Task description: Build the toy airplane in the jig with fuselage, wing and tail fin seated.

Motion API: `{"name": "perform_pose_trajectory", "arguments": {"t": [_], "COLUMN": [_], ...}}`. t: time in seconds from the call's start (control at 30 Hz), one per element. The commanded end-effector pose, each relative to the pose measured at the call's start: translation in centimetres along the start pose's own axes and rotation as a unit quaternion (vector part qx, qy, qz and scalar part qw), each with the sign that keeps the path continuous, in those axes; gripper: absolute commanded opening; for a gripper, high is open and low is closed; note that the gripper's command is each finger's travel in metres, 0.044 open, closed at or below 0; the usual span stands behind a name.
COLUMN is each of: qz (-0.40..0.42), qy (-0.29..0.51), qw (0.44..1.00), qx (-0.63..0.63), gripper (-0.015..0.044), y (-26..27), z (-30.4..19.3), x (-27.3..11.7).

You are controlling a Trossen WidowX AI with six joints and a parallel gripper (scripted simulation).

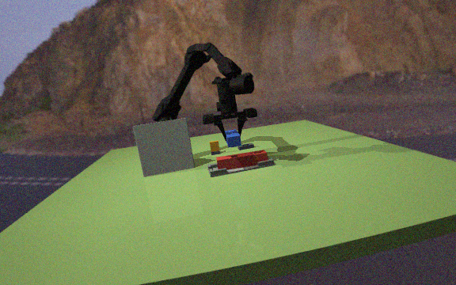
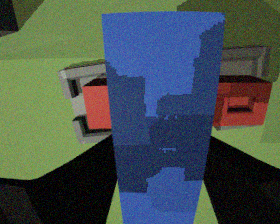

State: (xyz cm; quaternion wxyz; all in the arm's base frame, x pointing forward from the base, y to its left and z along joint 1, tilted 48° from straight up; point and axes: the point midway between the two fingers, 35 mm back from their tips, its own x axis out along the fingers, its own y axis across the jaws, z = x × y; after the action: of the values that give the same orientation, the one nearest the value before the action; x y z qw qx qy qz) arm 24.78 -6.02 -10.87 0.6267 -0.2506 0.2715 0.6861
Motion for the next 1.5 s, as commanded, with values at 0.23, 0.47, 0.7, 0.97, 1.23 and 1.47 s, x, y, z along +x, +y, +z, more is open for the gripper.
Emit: {"name": "perform_pose_trajectory", "arguments": {"t": [0.23, 0.47, 0.7, 0.97, 1.23, 1.47], "qz": [0.002, 0.002, 0.002, 0.002, 0.002, 0.002], "qy": [0.000, 0.000, 0.000, 0.000, 0.000, -0.001], "qw": [1.000, 1.000, 1.000, 1.000, 1.000, 1.000], "qx": [-0.003, -0.003, -0.003, -0.003, -0.003, -0.004], "gripper": [0.0195, 0.0195, 0.0195, 0.0195, 0.0195, 0.0195], "y": [0.2, 0.2, 0.2, 0.2, 0.2, 0.3], "z": [-0.1, -0.2, -0.3, -0.3, -0.2, -0.2], "x": [0.1, 0.2, 1.1, 2.4, 3.7, 4.2]}}
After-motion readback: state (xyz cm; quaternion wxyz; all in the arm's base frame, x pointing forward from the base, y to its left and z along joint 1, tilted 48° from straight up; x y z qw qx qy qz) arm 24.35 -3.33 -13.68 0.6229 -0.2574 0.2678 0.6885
